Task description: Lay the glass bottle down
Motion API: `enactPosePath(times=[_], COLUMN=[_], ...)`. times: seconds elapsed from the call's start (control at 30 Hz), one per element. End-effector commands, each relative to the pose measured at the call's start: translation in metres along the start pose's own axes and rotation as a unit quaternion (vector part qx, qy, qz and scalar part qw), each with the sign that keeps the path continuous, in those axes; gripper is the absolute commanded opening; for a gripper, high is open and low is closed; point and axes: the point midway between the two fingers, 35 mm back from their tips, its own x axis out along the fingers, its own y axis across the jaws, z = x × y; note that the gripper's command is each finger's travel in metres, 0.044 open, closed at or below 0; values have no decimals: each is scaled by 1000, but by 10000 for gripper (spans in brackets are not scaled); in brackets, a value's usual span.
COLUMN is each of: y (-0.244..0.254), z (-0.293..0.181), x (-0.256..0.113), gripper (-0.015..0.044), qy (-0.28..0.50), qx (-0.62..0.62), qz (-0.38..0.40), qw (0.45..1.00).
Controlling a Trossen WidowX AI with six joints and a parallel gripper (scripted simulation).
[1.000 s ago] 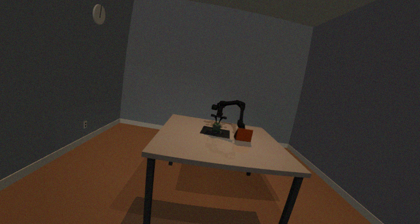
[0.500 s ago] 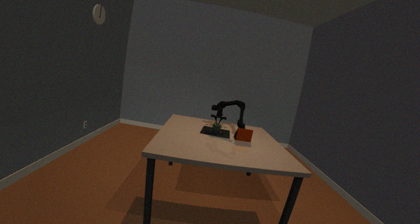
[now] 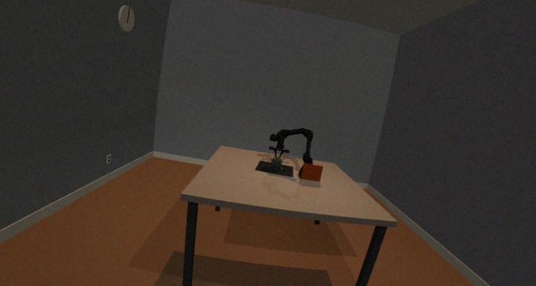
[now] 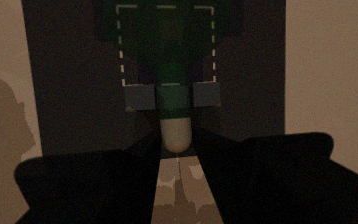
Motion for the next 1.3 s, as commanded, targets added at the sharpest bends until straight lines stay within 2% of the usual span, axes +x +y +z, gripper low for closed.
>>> enactPosePath(times=[0.0,1.27], y=[0,0], z=[2,-2], x=[2,6], gripper=[101,101], qy=[-2,20], qx=[0,3], qz=[0,1], qw=[1000,1000])
